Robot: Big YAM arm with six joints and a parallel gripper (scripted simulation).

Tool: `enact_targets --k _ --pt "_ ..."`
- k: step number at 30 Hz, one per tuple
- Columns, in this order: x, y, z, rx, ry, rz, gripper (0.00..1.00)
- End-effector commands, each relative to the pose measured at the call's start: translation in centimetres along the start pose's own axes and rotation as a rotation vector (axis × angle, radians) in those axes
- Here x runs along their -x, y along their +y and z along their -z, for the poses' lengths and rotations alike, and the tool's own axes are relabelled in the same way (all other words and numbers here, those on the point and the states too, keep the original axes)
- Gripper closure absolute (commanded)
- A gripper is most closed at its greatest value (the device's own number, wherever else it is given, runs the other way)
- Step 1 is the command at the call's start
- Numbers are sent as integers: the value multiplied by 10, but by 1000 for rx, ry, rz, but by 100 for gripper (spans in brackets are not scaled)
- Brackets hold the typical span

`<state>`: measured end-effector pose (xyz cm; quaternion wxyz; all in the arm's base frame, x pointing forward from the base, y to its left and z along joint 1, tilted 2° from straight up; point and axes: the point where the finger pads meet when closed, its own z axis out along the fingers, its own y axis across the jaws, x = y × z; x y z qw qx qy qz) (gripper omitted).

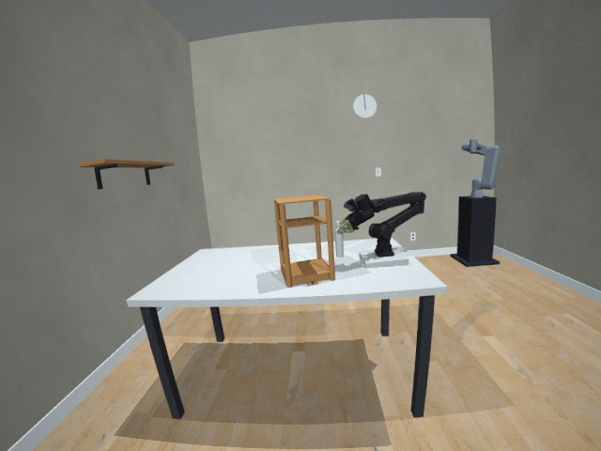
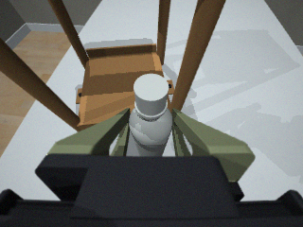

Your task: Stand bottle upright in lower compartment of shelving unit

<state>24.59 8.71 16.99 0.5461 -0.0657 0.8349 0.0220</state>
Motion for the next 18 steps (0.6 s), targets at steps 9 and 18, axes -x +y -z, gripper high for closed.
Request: enact_targets --k 9,18 --pt "5 1 2 5 -26 -25 73" --pt "6 1 2 7 -29 -24 73"
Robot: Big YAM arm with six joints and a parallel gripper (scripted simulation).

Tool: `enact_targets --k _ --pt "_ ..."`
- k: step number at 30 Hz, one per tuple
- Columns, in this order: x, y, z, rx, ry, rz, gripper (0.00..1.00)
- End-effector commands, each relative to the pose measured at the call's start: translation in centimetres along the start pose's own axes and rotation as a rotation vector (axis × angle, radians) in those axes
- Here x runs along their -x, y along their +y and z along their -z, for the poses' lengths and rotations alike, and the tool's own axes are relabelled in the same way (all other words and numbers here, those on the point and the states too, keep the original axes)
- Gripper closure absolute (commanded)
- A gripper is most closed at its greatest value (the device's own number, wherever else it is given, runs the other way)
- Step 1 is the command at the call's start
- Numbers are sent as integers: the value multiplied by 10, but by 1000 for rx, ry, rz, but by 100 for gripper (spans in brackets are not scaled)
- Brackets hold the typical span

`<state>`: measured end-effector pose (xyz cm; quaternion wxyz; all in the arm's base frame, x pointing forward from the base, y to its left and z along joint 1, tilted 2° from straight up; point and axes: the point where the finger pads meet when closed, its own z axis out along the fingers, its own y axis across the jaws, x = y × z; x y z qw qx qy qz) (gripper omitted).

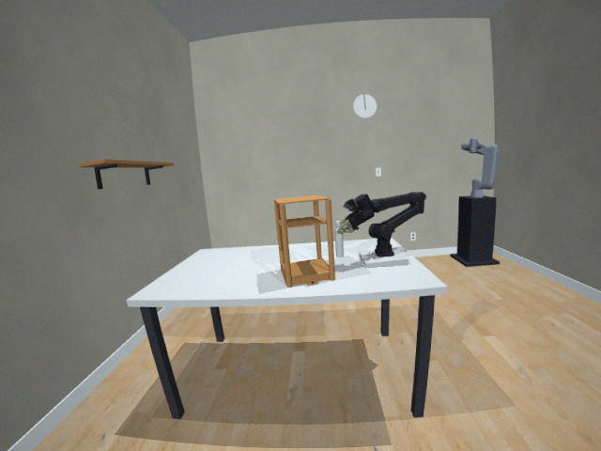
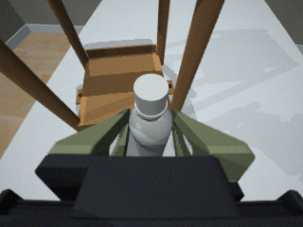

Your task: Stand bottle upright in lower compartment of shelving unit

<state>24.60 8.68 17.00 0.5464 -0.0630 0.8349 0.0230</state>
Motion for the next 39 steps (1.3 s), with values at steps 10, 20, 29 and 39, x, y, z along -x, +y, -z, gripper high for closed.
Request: enact_targets --k 10,20,29,39 --pt "-7 22 15 73 -10 19 73" --pt "-16 40 27 130 -7 49 73" --pt "-14 42 28 137 -18 40 73" --pt "-12 42 28 139 -23 39 73"
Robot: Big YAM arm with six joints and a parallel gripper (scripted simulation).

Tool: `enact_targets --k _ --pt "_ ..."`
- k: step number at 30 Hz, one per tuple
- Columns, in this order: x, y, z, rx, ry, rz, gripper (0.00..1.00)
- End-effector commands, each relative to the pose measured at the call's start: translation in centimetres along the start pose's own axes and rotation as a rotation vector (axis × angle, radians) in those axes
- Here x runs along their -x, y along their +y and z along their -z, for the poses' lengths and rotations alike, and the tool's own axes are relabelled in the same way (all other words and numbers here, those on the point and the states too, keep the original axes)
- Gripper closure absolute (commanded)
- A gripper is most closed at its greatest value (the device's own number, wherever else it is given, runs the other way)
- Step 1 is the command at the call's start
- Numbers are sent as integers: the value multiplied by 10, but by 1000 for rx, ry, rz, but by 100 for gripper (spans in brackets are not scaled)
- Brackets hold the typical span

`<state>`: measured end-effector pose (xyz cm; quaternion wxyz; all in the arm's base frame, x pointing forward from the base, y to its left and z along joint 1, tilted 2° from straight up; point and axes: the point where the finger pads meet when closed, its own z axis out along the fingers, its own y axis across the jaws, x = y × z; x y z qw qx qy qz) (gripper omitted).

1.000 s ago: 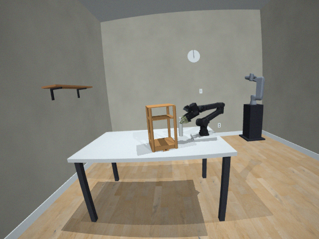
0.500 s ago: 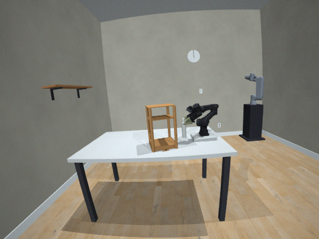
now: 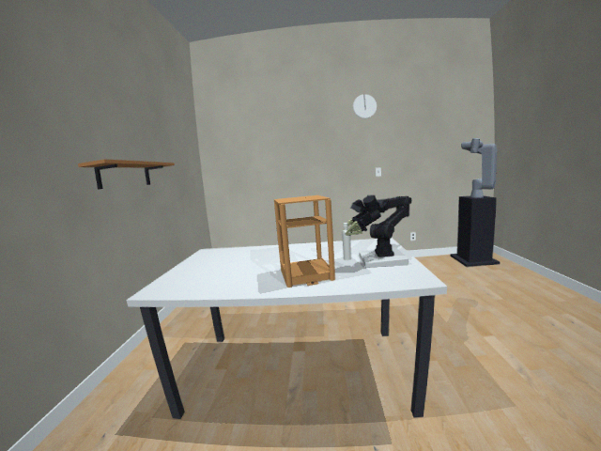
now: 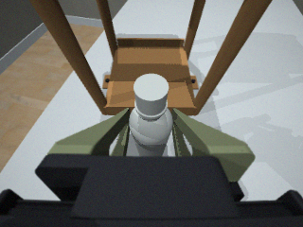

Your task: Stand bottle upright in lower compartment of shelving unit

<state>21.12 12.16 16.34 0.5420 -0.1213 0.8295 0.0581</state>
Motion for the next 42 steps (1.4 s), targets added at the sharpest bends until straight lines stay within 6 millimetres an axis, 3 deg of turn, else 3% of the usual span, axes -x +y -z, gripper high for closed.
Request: enact_targets --k 1,15,27,42 --pt "5 3 2 15 -24 -18 73" --pt "10 1 -13 3 -17 -6 73" --pt "60 3 -47 5 -62 -23 73" --pt "68 4 -49 6 -72 -26 73"
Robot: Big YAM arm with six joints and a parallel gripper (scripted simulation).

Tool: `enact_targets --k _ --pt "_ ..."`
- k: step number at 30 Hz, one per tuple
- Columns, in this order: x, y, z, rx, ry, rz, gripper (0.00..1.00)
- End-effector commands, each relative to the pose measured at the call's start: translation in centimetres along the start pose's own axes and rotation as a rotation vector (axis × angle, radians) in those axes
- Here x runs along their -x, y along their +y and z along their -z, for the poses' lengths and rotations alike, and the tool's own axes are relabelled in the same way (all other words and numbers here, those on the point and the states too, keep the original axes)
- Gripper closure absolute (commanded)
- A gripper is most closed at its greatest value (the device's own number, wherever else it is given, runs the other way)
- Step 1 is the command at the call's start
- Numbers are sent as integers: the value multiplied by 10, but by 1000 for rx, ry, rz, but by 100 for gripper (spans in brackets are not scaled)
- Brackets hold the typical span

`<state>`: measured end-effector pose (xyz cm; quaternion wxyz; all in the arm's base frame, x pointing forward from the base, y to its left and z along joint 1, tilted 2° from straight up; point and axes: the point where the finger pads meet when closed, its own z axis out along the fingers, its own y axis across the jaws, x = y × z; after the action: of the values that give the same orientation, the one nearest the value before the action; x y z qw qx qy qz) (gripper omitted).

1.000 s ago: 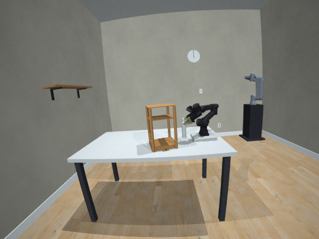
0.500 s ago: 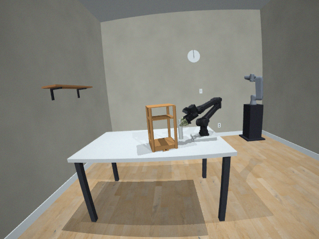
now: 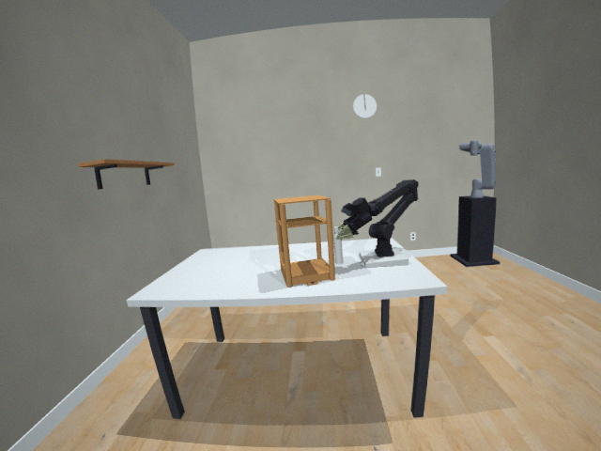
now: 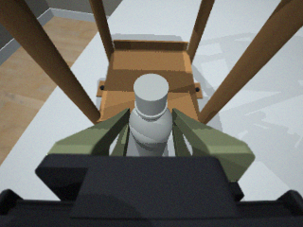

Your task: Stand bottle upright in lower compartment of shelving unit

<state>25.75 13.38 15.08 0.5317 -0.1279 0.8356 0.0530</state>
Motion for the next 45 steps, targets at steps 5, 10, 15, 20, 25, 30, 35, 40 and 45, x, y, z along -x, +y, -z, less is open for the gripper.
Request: enact_targets --k 5,10,15,20,25,30,35,40,45 --pt "60 3 1 5 -98 -40 73" --pt "61 3 1 5 -98 -40 73" --pt "64 3 0 5 -99 -40 73" --pt "79 4 -4 5 -99 -39 73" --pt "79 4 -5 5 -99 -39 73" --pt "79 4 -5 5 -100 -39 73" --pt "79 4 -5 5 -100 -40 73" --pt "79 4 -5 5 -100 -41 73" --pt "79 4 -5 5 -100 -41 73"
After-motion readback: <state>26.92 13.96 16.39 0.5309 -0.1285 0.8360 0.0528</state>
